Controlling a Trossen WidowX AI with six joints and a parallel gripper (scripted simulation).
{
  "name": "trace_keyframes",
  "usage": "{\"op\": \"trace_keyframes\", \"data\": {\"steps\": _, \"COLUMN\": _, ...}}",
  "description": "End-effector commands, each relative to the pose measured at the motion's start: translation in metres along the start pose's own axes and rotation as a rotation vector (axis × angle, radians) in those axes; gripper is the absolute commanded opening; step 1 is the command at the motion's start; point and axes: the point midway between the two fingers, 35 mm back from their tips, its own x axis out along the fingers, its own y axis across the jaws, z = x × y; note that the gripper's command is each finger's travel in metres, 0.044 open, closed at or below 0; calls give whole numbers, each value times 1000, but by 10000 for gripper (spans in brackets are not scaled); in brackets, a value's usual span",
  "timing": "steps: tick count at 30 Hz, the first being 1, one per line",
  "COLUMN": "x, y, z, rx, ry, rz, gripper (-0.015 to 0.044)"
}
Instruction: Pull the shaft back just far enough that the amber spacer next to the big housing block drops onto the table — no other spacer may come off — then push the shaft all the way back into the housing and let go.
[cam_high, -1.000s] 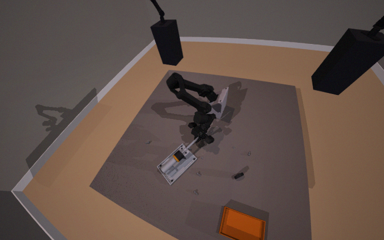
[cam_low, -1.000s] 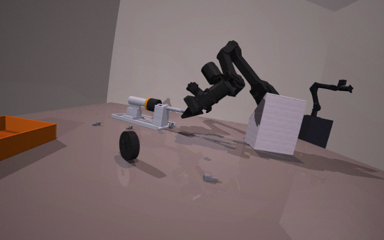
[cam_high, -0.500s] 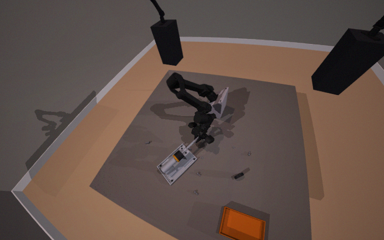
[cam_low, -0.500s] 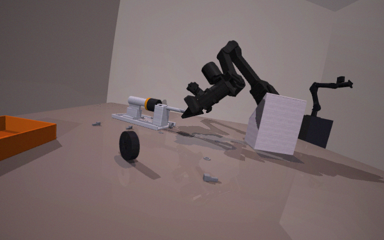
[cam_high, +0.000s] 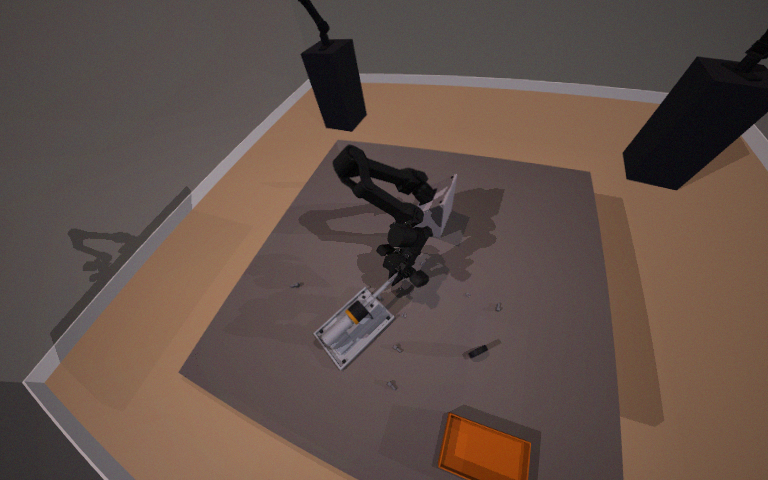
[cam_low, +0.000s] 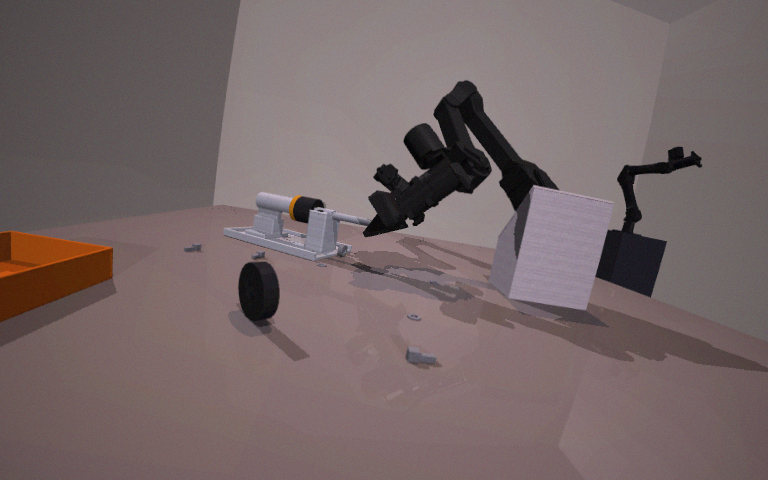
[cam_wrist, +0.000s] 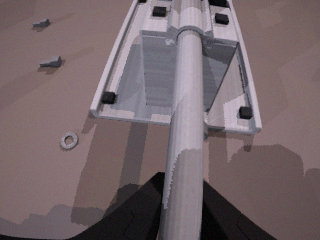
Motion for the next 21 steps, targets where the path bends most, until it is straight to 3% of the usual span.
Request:
{"op": "trace_keyframes", "data": {"steps": 1, "x": -1, "y": 0, "z": -1, "rx": 0, "ry": 1, "rz": -4, "gripper": 0}}
{"op": "trace_keyframes", "data": {"steps": 21, "x": -2, "y": 0, "z": -2, "rx": 0, "ry": 1, "rz": -4, "gripper": 0}}
